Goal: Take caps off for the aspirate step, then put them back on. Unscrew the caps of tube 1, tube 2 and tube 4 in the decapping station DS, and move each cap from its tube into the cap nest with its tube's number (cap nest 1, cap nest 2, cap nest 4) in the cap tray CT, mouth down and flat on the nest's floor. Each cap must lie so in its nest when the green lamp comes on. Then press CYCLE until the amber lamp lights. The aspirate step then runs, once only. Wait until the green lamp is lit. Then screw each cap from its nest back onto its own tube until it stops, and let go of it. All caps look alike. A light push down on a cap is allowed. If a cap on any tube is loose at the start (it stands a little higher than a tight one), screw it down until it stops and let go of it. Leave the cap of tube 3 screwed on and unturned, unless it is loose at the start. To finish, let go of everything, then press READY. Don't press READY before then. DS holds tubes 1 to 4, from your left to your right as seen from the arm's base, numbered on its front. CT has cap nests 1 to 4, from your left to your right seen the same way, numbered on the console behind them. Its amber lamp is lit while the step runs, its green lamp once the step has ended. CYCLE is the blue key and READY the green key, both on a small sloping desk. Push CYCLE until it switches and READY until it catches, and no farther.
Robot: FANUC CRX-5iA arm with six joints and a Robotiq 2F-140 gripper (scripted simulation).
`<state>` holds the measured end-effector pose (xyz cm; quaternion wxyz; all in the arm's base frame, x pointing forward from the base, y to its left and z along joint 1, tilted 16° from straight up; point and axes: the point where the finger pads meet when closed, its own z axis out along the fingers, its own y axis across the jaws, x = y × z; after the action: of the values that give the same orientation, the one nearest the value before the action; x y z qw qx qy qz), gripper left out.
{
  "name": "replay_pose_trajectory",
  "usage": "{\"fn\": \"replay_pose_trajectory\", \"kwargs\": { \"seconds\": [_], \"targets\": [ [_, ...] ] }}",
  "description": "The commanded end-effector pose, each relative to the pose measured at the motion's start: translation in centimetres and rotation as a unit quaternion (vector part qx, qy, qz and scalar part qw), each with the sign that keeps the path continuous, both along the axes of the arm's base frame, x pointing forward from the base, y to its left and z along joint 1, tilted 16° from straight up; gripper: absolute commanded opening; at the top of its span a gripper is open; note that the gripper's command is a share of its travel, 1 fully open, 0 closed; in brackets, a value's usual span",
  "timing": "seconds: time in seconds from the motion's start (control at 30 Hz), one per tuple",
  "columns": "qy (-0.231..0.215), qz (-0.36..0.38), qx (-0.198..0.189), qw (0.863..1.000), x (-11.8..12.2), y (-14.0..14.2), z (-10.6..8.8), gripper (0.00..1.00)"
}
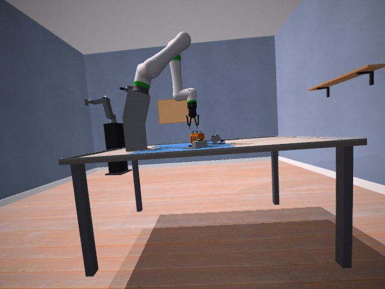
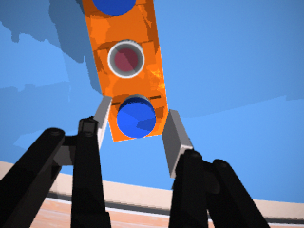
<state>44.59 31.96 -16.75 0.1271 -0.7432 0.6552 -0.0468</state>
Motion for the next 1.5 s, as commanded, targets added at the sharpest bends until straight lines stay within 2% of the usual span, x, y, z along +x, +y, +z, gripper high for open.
{"fn": "replay_pose_trajectory", "kwargs": {
  "seconds": [0.0,0.17,0.37,0.53,0.6,0.9,1.07,1.1,1.47],
  "targets": [
    [-0.006,-0.001,0.001,1.000,0.00,0.00,-0.01,0.35],
    [-0.006,-0.001,0.001,1.000,0.00,0.00,-0.01,0.35],
    [-0.021,0.114,-0.028,0.993,-0.02,-0.02,0.08,0.35],
    [-0.033,0.209,-0.052,0.976,-0.02,-0.02,0.08,0.35],
    [-0.033,0.209,-0.052,0.976,-0.02,-0.02,0.08,0.35],
    [-0.054,0.367,-0.092,0.924,0.04,-0.05,0.09,0.35],
    [-0.054,0.367,-0.092,0.924,0.08,-0.07,0.09,0.35],
    [-0.054,0.367,-0.092,0.924,0.08,-0.07,0.09,0.00],
    [-0.054,0.367,-0.092,0.924,0.08,-0.07,0.09,0.00]
  ]
}}
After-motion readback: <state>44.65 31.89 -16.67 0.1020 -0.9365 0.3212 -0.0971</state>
